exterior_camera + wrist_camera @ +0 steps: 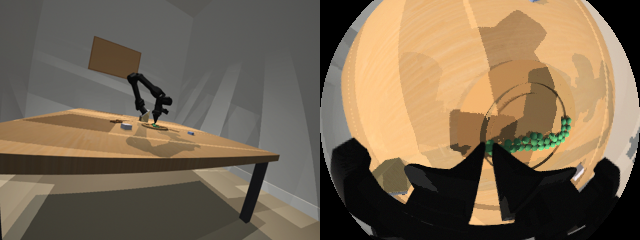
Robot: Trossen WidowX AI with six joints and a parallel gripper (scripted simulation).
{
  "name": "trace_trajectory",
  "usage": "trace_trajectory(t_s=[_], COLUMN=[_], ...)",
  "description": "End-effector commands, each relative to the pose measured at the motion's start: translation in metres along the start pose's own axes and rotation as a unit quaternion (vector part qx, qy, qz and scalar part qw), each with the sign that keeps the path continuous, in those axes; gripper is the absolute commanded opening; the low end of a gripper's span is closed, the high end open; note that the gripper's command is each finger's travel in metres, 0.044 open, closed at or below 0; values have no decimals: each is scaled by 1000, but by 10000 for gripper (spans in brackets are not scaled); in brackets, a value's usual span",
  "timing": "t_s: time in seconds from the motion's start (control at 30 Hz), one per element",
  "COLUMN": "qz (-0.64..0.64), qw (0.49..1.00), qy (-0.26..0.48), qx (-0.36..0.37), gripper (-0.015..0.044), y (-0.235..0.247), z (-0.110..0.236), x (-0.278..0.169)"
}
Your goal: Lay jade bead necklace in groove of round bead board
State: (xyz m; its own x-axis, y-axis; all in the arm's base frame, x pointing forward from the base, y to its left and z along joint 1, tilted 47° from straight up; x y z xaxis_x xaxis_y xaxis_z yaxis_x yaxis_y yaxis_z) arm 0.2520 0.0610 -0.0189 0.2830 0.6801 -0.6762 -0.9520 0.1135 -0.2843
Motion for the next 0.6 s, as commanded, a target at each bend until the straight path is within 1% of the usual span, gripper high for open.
trace_trajectory(t_s=[0.0,0.33,0.37,0.57], qz=[-3,-3,-9,-9], qw=[1000,1000,1000,1000], qy=[-2,-2,-6,-6], qx=[2,2,1,1], gripper=[0,0,26,184], y=[3,3,0,0], z=[0,-13,-8,-8], x=[-1,-1,0,0])
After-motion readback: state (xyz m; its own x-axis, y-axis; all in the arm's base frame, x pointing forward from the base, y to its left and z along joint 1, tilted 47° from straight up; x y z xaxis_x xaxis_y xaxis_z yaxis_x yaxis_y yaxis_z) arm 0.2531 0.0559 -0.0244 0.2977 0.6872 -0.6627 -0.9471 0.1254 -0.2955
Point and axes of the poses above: the point midway between the two fingers, 35 mm back from their tips, its own z axis back along the fingers, its own y axis across the jaws, x = y × z, the point moved 3 cm from there along z, back along the fingers, and after that the axes turned 5 degrees about z, right-handed, at the moved point
